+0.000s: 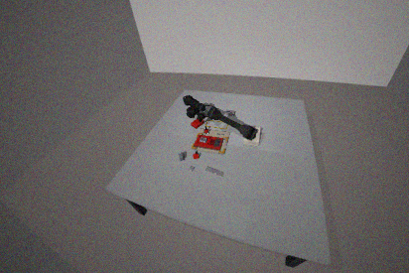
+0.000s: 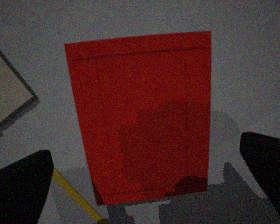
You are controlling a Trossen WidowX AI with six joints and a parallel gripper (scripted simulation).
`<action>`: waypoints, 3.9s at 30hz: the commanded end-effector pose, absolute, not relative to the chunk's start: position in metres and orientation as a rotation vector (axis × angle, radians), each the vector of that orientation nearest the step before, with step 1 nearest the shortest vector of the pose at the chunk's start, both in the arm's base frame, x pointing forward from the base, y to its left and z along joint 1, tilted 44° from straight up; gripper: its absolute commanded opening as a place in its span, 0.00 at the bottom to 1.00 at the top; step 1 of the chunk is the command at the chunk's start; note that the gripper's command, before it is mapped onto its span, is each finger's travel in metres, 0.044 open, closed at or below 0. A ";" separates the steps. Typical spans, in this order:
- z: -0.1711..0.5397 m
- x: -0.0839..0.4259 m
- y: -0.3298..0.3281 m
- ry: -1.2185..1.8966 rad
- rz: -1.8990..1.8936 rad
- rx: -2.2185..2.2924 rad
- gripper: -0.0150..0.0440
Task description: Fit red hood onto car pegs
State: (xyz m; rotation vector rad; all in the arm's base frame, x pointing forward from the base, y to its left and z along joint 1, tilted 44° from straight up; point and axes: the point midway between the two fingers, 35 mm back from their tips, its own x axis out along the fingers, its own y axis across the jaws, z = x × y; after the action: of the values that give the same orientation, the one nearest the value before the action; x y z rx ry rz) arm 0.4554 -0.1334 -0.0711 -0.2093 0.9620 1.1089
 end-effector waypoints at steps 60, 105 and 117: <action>-0.093 0.461 -0.112 0.925 1.138 -0.210 1.00; -0.054 0.455 -0.149 0.913 1.094 -0.239 0.25; -0.031 0.450 -0.171 0.902 1.052 -0.257 0.25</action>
State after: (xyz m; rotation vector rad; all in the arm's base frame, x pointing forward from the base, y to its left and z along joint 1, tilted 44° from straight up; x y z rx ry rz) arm 0.4505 -0.1612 -0.0400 -0.2384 0.9102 1.0699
